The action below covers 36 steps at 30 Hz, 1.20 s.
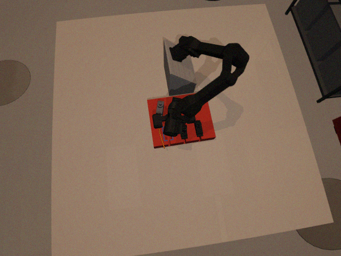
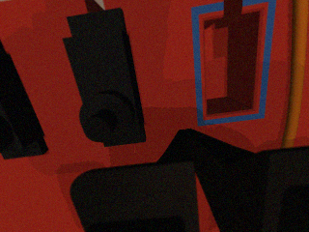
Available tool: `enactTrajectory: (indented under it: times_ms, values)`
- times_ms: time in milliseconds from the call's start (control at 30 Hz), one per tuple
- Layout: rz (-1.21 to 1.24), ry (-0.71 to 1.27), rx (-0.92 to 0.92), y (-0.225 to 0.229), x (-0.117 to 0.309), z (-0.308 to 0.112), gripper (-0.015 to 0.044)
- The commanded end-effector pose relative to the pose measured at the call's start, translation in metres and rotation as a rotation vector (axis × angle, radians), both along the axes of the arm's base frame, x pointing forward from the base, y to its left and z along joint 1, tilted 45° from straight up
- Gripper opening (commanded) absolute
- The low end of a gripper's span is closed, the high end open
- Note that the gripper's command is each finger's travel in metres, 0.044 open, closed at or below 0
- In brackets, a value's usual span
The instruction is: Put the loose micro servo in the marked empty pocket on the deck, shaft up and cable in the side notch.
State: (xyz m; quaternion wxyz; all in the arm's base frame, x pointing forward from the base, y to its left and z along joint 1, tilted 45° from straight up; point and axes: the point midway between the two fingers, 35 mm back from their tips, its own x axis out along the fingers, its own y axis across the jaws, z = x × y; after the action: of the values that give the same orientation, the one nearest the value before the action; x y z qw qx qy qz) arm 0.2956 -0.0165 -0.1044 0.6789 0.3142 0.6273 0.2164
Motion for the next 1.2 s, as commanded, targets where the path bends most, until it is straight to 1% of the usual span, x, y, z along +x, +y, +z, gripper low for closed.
enactTrajectory:
  times_ms: [0, 1167]
  values:
    - [-0.001, -0.002, 0.001, -0.004, 0.001, -0.004, 0.0000]
    - [-0.002, -0.003, -0.003, -0.047, -0.004, -0.044, 0.0000]
